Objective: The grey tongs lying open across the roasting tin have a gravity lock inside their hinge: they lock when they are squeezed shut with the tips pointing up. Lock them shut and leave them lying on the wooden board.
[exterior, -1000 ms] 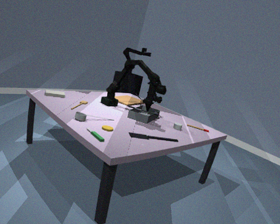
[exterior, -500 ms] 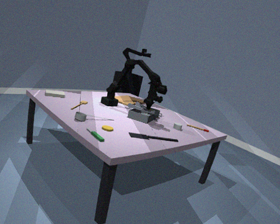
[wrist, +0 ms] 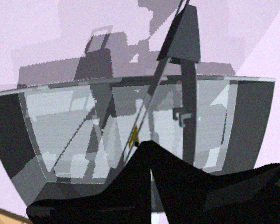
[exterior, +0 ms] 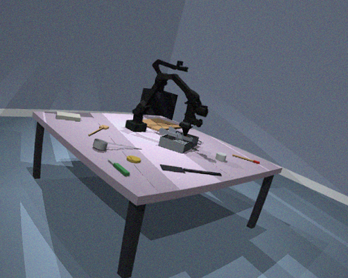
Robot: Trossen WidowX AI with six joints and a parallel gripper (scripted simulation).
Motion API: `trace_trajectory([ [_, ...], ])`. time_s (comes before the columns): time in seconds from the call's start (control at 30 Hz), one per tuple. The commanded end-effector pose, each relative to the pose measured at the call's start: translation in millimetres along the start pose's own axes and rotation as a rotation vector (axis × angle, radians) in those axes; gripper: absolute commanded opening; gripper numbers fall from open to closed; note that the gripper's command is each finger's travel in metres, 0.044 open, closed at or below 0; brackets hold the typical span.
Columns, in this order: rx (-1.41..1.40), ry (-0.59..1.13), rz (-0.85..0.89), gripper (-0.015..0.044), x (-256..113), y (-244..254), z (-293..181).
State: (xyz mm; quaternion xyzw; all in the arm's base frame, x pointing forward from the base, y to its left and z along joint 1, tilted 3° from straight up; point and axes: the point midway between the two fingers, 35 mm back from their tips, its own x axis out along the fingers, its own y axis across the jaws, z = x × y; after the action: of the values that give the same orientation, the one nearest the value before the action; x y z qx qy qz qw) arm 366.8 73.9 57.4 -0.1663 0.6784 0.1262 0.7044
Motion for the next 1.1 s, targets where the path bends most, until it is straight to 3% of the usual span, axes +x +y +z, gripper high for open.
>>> trace_trajectory([
  [0.0,0.0,0.0,0.0,-0.015,0,0,0],
  [0.63,0.0,0.0,0.0,-0.015,0,0,0],
  [0.77,0.001,0.001,0.0,-0.0045,-21,0,3],
  [0.97,0.005,0.006,0.001,0.0113,-91,2,-1],
  [1.07,0.006,0.006,0.001,0.0191,-98,2,-2],
])
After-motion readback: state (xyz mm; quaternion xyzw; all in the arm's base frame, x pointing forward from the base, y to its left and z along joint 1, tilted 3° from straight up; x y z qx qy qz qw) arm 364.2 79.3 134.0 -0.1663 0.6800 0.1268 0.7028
